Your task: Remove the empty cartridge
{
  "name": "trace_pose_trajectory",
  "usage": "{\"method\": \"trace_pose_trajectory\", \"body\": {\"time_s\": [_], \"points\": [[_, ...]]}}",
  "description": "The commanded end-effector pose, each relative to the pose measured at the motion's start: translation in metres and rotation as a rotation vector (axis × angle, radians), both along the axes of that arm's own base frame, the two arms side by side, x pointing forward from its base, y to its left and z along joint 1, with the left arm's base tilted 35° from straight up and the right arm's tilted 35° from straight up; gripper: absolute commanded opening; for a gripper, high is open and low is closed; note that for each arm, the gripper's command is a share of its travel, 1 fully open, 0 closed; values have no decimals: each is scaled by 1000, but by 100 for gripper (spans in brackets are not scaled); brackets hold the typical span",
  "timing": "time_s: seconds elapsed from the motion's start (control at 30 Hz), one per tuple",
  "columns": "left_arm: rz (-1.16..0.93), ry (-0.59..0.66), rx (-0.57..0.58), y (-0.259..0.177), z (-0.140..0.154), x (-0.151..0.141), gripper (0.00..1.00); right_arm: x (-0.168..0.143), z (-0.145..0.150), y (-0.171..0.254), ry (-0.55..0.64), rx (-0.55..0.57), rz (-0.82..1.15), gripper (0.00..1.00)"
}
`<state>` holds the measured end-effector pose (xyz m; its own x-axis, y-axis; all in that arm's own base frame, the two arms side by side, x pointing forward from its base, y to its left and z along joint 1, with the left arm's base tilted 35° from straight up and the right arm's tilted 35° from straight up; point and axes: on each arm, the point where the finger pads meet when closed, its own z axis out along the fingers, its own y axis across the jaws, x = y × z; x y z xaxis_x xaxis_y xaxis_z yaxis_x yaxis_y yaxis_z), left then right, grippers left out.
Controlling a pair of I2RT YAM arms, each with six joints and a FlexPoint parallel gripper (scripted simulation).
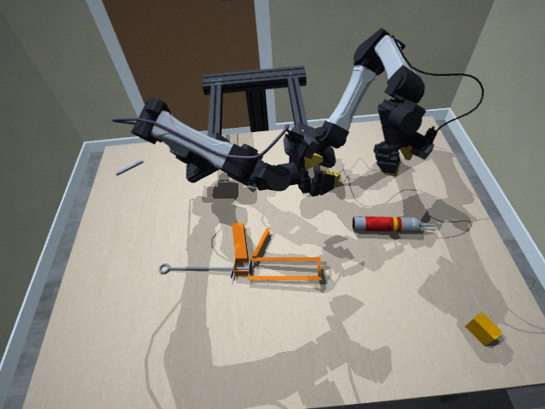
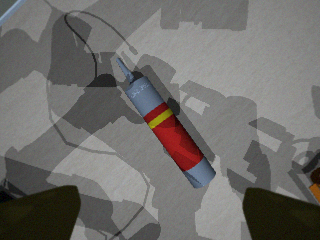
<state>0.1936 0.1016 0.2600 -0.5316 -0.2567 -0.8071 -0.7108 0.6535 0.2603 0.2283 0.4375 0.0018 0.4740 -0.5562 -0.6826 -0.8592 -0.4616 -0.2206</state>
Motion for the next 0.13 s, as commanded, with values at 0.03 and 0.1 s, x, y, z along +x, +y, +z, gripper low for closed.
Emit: {"method": "trace_pose_trajectory", "body": {"time_s": [0.03,0.1], "points": [[-2,-13,0,-1,7,0,86,5,33,15,-52,66,17,100],[-2,-13,0,-1,7,0,86,5,33,15,-52,66,17,100]]}}
